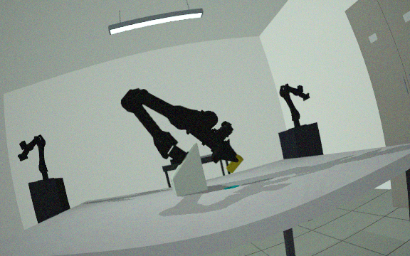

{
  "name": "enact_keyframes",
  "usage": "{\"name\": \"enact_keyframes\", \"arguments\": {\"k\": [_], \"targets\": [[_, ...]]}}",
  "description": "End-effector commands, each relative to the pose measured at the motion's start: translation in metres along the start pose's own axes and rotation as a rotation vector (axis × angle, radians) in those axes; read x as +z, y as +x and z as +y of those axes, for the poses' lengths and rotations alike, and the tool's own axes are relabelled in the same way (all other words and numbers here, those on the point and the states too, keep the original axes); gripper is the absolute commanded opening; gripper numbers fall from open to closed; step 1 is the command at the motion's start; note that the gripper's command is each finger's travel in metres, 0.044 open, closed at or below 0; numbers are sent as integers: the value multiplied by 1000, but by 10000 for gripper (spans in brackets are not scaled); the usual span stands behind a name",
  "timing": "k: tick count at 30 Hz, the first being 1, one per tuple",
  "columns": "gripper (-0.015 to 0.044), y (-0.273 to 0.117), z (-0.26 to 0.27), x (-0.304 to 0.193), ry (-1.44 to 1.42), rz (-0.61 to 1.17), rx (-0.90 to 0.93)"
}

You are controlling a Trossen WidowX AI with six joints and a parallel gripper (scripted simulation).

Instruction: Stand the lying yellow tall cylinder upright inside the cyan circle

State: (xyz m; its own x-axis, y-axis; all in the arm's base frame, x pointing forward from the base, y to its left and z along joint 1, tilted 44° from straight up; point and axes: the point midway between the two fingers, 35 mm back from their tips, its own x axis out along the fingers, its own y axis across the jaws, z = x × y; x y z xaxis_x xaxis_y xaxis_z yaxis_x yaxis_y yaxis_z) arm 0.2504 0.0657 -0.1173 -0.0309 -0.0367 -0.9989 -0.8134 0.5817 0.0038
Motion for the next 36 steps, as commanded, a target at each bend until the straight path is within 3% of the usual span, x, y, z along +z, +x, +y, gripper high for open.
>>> {"name": "enact_keyframes", "arguments": {"k": [1,36], "targets": [[105,0,1,-1,-3,-29,9],[105,-4,-2,-2,-37,-289,10]]}}
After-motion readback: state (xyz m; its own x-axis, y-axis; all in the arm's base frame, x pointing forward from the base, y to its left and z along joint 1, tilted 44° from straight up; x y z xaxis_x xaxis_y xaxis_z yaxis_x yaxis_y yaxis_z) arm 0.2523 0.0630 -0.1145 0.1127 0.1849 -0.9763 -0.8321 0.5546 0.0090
